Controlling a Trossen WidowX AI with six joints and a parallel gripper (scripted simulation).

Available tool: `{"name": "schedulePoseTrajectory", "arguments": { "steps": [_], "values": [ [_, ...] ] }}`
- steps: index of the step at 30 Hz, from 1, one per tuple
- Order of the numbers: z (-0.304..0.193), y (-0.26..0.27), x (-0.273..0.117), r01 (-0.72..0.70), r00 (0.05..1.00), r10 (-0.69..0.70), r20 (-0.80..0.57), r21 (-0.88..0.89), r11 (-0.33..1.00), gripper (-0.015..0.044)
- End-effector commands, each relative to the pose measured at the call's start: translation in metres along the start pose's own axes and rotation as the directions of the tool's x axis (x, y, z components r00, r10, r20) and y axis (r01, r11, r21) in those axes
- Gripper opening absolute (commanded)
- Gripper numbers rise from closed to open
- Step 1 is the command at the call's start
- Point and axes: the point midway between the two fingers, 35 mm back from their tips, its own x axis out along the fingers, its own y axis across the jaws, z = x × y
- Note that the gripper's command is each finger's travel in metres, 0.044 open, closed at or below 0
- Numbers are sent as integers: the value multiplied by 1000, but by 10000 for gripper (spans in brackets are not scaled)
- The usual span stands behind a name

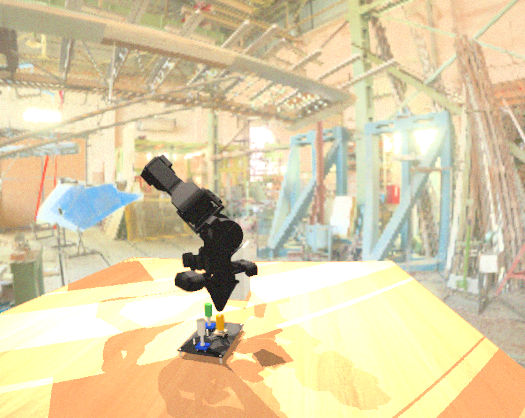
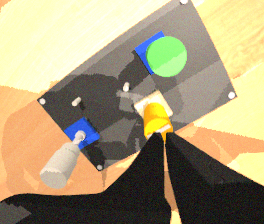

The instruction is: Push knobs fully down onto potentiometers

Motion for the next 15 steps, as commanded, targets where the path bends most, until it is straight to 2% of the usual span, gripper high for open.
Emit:
{"name": "schedulePoseTrajectory", "arguments": {
  "steps": [1, 6, 14, 15],
  "values": [
    [0, 0, 1, 1, 1000, -1, 1, 0, 1000, 79],
    [0, 0, 1, 1, 1000, -1, 1, 0, 1000, 210],
    [-7, 4, -13, -31, 999, 24, -39, -185, 982, 0],
    [-8, 5, -14, -32, 999, 24, -39, -218, 975, 0]
  ]
}}
